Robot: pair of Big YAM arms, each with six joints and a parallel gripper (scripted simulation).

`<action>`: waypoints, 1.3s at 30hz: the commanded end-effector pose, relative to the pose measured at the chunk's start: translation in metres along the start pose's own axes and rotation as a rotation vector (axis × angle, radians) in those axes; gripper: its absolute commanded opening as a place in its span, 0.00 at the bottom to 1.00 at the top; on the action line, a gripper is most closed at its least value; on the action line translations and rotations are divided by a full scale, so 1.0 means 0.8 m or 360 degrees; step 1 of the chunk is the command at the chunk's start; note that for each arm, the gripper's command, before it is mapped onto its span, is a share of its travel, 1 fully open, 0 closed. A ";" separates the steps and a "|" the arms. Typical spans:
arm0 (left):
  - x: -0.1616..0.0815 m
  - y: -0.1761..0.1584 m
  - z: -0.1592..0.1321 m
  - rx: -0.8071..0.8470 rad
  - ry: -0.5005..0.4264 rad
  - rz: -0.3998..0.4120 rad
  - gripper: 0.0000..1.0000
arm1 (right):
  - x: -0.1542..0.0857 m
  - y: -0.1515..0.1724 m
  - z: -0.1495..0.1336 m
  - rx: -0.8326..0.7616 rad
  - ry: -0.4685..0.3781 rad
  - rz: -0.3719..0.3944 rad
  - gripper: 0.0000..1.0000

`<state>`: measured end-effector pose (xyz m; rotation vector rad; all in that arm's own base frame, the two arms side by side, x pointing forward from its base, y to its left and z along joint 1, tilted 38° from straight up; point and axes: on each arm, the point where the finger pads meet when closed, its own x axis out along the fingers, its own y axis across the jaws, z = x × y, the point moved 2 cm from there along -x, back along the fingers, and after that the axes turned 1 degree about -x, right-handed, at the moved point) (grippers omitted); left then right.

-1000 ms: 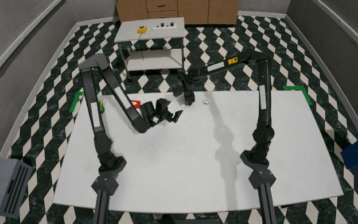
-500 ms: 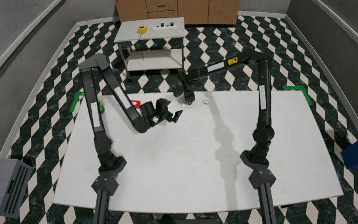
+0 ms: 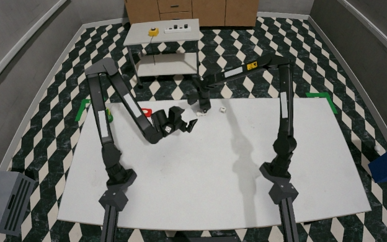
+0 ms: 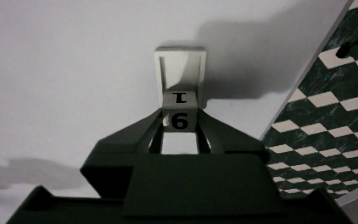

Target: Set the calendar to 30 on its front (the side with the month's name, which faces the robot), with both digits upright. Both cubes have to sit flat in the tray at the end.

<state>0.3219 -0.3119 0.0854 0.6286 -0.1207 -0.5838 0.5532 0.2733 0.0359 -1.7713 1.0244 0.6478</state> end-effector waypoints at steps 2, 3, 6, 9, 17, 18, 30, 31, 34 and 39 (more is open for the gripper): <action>0.000 0.001 0.005 -0.0009 -0.0022 0.0010 1.00 | -0.045 -0.008 0.008 0.0008 -0.0033 -0.0048 0.25; 0.000 0.001 0.005 -0.0009 -0.0022 0.0010 1.00 | -0.053 -0.008 0.008 0.0008 -0.0032 -0.0048 0.25; 0.000 0.001 0.005 -0.0009 -0.0022 0.0010 1.00 | -0.081 -0.011 0.008 0.0015 -0.0037 -0.0056 0.25; 0.000 0.001 0.005 -0.0009 -0.0022 0.0010 1.00 | -0.087 -0.013 0.008 0.0019 -0.0039 -0.0060 0.25; -0.030 -0.020 0.027 -0.0099 0.0069 -0.0086 1.00 | -0.055 0.061 0.025 0.0100 -0.0026 -0.0059 0.25; -0.039 -0.023 0.032 -0.0107 0.0098 -0.0096 1.00 | -0.051 0.072 0.025 0.0110 -0.0022 -0.0060 0.25; -0.142 -0.031 0.053 -0.0058 0.0335 -0.0109 1.00 | -0.005 0.173 0.035 -0.0053 -0.0005 0.0002 0.25; -0.148 -0.031 0.052 -0.0050 0.0346 -0.0106 1.00 | -0.004 0.176 0.037 -0.0061 -0.0006 0.0004 0.25; -0.163 -0.029 0.052 -0.0028 0.0368 -0.0095 1.00 | -0.008 0.167 0.042 0.0010 -0.0023 -0.0018 0.25; -0.176 -0.025 0.053 -0.0006 0.0382 -0.0079 1.00 | -0.008 0.159 0.030 0.0429 -0.0011 -0.0009 0.25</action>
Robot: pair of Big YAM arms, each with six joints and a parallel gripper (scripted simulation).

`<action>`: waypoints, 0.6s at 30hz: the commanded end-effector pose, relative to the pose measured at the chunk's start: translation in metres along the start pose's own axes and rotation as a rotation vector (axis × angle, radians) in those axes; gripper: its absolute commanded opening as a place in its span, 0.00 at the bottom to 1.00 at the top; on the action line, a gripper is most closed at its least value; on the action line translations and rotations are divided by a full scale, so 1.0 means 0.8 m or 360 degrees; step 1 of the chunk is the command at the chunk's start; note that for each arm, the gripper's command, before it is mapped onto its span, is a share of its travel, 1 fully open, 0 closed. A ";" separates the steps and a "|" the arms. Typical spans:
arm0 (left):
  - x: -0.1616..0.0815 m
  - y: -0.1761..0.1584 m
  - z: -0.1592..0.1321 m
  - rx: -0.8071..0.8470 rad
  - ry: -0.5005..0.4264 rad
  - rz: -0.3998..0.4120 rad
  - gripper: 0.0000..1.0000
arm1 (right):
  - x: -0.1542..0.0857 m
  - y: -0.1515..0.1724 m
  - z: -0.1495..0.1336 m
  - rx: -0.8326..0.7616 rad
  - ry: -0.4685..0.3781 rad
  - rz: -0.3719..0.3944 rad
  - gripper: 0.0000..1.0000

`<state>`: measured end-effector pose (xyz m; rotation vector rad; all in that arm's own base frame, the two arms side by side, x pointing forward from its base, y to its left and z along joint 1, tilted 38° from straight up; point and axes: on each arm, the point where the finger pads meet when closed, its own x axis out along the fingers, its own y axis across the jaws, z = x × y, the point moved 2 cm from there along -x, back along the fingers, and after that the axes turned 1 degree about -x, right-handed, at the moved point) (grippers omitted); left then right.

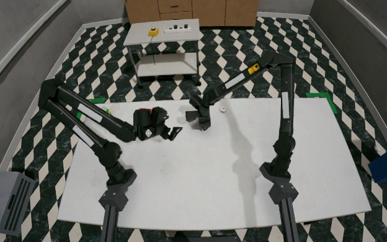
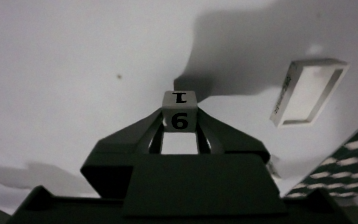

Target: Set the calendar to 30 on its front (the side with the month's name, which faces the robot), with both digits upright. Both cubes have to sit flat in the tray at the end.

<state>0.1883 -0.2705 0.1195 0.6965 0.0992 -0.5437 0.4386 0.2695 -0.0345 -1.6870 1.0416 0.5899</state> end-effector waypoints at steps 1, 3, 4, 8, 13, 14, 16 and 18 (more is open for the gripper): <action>-0.007 -0.004 -0.004 -0.0003 0.0030 -0.0021 1.00 | -0.006 -0.007 0.001 0.0369 -0.0014 -0.0011 0.25; -0.007 -0.003 -0.006 0.0016 0.0036 -0.0013 1.00 | -0.006 -0.007 0.001 0.0430 -0.0014 -0.0010 0.25; -0.007 -0.003 -0.006 0.0016 0.0036 -0.0013 1.00 | -0.006 -0.007 0.001 0.0430 -0.0014 -0.0010 0.25; -0.004 -0.002 -0.009 0.0027 0.0058 -0.0003 1.00 | -0.006 -0.007 0.001 0.0746 -0.0016 -0.0007 0.25; -0.004 -0.002 -0.009 0.0027 0.0057 -0.0003 1.00 | -0.002 -0.009 -0.004 0.1084 -0.0009 0.0000 0.25; -0.004 -0.002 -0.009 0.0027 0.0057 -0.0003 1.00 | -0.012 -0.017 -0.003 0.1163 -0.0035 -0.0013 0.25; -0.004 -0.002 -0.009 0.0027 0.0057 -0.0003 1.00 | -0.012 -0.017 -0.003 0.1292 -0.0036 -0.0011 0.25; -0.004 -0.002 -0.009 0.0027 0.0057 -0.0003 1.00 | -0.003 -0.008 -0.002 0.1401 -0.0014 0.0002 0.25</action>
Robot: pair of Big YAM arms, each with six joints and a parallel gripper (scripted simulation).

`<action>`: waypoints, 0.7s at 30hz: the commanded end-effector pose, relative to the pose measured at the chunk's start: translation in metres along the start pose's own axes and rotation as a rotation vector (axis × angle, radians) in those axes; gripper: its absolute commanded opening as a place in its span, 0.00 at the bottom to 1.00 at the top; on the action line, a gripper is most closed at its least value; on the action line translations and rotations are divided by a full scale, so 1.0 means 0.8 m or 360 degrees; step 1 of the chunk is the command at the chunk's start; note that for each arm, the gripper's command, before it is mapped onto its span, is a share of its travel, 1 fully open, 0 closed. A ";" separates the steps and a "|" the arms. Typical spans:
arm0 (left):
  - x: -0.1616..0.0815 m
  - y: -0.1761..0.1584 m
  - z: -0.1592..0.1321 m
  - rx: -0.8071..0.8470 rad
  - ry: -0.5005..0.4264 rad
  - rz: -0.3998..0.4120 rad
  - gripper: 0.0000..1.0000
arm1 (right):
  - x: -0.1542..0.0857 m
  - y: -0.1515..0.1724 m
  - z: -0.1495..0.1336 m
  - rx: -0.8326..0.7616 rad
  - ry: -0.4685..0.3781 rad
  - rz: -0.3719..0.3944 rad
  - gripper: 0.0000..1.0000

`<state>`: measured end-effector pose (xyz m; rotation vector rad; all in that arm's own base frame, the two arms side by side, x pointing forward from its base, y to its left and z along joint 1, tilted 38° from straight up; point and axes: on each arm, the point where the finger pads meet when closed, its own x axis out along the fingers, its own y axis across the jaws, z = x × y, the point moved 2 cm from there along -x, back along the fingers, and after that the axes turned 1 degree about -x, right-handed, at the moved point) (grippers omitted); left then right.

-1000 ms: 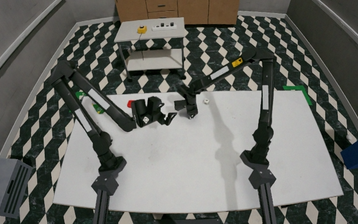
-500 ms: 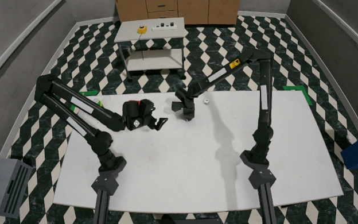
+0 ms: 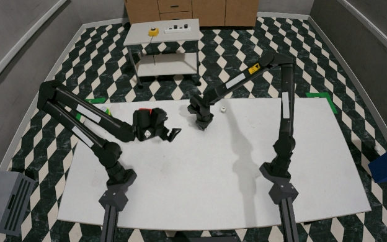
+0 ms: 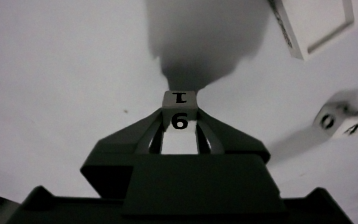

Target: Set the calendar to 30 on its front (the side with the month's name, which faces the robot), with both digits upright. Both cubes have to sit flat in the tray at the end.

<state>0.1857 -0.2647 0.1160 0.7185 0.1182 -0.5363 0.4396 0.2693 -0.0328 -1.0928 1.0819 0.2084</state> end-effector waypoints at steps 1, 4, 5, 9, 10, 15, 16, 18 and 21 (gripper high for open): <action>0.001 -0.002 -0.001 0.0003 0.0018 -0.0003 1.00 | -0.002 -0.006 0.003 0.0407 -0.0002 -0.0004 0.25; 0.001 -0.002 -0.001 0.0003 0.0018 -0.0003 1.00 | -0.002 -0.006 0.003 0.0477 -0.0002 -0.0004 0.25; 0.001 -0.002 -0.001 0.0003 0.0018 -0.0003 1.00 | -0.001 -0.007 0.003 0.0546 -0.0002 -0.0004 0.25; 0.001 -0.001 0.002 -0.0013 0.0003 -0.0001 1.00 | -0.002 -0.010 0.003 0.0857 -0.0007 -0.0002 0.25; 0.001 -0.001 0.002 -0.0013 0.0003 -0.0001 1.00 | -0.003 -0.010 0.003 0.0922 -0.0008 -0.0001 0.25; 0.001 -0.001 0.002 -0.0013 0.0003 -0.0001 1.00 | -0.004 -0.013 0.003 0.1234 -0.0015 0.0002 0.25; 0.001 -0.001 0.002 -0.0013 0.0003 -0.0001 1.00 | -0.005 -0.013 0.004 0.1280 -0.0016 0.0002 0.25; 0.001 -0.001 0.002 -0.0013 0.0003 -0.0001 1.00 | -0.005 -0.014 0.004 0.1370 -0.0020 0.0004 0.25; 0.001 -0.001 0.002 -0.0013 0.0003 -0.0001 1.00 | -0.006 -0.014 0.004 0.1390 -0.0021 0.0005 0.25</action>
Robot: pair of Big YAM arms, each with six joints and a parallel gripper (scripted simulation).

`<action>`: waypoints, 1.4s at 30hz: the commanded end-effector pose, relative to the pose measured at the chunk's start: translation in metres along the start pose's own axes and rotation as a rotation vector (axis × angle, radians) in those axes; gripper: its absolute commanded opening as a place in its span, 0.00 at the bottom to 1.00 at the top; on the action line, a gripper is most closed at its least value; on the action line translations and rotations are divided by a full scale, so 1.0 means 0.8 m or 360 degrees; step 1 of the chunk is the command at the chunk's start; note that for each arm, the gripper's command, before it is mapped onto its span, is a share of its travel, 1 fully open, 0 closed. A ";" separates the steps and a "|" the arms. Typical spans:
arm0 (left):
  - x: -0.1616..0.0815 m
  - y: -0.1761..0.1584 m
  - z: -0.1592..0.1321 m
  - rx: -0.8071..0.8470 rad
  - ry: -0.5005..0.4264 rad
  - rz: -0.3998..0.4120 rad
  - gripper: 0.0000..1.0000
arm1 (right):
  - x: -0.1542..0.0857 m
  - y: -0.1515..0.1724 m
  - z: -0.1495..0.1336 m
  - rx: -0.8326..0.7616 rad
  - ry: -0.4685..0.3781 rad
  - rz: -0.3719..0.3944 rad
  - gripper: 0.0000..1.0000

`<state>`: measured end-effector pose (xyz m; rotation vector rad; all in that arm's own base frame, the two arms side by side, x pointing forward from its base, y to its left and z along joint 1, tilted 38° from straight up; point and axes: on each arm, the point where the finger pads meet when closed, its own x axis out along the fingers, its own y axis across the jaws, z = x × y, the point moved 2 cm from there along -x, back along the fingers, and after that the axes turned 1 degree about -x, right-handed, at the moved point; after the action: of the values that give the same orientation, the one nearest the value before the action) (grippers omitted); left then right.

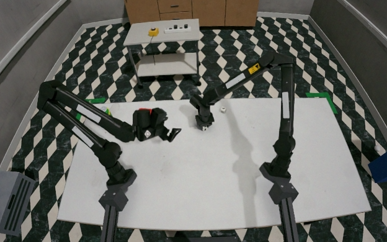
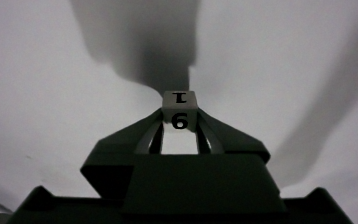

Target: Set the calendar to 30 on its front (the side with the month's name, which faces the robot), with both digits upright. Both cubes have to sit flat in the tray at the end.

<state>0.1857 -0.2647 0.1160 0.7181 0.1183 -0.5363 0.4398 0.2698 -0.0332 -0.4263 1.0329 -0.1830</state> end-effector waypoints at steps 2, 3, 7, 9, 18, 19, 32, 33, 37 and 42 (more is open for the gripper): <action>0.001 -0.001 0.002 -0.0012 0.0003 -0.0001 1.00 | -0.007 -0.008 0.013 0.0245 -0.0017 0.0007 0.25; 0.001 -0.001 0.002 -0.0012 0.0003 -0.0001 1.00 | -0.007 -0.008 0.013 0.0245 -0.0017 0.0008 0.25; 0.001 -0.001 0.002 -0.0012 0.0003 -0.0001 1.00 | -0.007 -0.008 0.013 0.0203 -0.0017 0.0008 0.25; 0.001 -0.001 0.002 -0.0012 0.0003 -0.0001 1.00 | -0.007 -0.008 0.013 0.0203 -0.0017 0.0008 0.25; 0.001 -0.001 0.002 -0.0012 0.0003 -0.0001 1.00 | 0.004 0.000 0.005 0.0311 -0.0008 0.0007 0.25; 0.001 -0.001 0.002 -0.0012 0.0003 -0.0001 1.00 | 0.004 0.000 0.005 0.0311 -0.0008 0.0007 0.25; 0.001 -0.001 0.002 -0.0012 0.0003 -0.0001 1.00 | 0.019 -0.003 0.001 0.0312 0.0008 -0.0005 0.25; 0.001 -0.001 0.002 -0.0012 0.0003 -0.0001 1.00 | 0.019 -0.003 0.001 0.0312 0.0008 -0.0005 0.25; 0.001 -0.001 0.002 -0.0012 0.0003 -0.0001 1.00 | 0.019 -0.005 0.004 0.0321 0.0004 -0.0003 0.25; 0.001 -0.001 0.002 -0.0012 0.0003 -0.0001 1.00 | 0.023 -0.001 0.009 0.0325 -0.0004 0.0003 0.25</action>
<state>0.1857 -0.2647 0.1160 0.7181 0.1183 -0.5363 0.4453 0.2641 -0.0419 -0.2632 1.0084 -0.2782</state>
